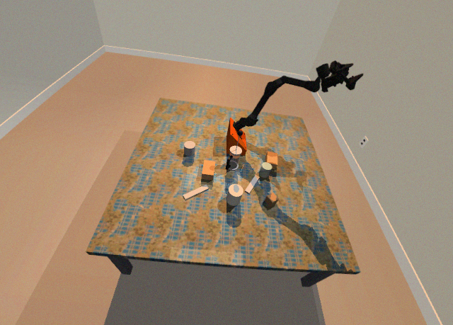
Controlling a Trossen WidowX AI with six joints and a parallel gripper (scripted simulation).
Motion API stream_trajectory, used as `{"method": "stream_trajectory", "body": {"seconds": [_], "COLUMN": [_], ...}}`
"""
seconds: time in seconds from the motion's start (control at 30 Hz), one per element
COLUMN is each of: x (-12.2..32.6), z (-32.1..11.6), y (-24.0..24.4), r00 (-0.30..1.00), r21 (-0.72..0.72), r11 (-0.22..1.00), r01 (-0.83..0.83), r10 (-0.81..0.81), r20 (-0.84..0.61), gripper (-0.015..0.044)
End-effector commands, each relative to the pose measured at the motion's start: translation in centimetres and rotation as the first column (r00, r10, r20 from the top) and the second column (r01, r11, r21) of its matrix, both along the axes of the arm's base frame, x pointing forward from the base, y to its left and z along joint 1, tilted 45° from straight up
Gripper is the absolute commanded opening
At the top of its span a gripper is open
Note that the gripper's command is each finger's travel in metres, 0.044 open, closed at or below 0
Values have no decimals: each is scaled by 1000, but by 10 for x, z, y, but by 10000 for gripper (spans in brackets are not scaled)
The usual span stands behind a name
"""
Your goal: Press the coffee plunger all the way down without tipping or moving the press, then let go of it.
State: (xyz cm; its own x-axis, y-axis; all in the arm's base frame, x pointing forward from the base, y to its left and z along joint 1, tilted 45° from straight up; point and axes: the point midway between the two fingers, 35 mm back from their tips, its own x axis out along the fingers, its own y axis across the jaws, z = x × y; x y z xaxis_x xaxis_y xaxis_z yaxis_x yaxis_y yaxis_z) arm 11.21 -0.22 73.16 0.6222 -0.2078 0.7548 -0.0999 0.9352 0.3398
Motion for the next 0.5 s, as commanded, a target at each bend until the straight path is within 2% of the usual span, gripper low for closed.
{"method": "stream_trajectory", "body": {"seconds": [0.0, 0.17, 0.37, 0.47], "x": [1, 11, 57, 78], "z": [0, -4, -24, -38], "y": [1, 16, 62, 68], "r00": [1000, 999, 980, 962], "r21": [-2, -84, -377, -471], "r11": [1000, 995, 912, 857], "r01": [3, 50, 162, 206], "r10": [-3, -51, -193, -266], "r20": [-1, -13, -44, -64], "gripper": [426, 440, 440, 440]}}
